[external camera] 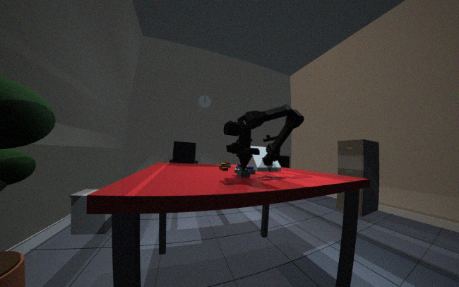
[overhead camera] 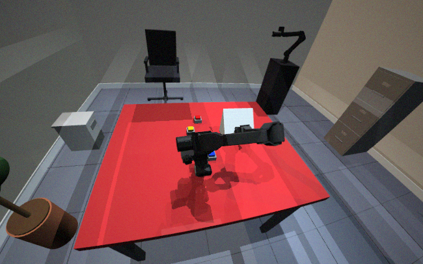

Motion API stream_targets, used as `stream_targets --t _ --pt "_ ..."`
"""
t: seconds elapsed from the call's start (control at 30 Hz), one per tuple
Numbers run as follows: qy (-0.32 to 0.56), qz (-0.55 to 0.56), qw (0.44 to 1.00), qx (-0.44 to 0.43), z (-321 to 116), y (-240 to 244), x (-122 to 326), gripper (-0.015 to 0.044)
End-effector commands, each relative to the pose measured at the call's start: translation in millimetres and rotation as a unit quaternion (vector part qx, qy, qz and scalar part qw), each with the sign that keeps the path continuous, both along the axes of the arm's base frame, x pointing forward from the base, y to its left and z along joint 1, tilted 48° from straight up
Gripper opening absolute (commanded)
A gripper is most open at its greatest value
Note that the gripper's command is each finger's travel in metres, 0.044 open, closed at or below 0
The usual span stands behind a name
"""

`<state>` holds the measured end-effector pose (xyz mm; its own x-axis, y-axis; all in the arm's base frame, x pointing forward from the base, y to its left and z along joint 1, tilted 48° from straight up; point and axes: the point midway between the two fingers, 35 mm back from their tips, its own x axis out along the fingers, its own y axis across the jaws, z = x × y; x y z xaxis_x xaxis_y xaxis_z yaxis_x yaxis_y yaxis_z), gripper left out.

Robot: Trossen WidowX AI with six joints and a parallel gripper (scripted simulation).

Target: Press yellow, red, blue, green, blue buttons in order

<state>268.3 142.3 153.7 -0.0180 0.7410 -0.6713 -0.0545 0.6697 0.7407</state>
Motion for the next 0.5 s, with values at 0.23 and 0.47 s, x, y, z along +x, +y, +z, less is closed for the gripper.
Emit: stream_targets --t 0.23,0.47 --pt "0.003 0.001 1.0 0.0 22 -23 0 0.002" --pt "0.032 -0.03 0.999 -0.001 57 -63 2 0.002"
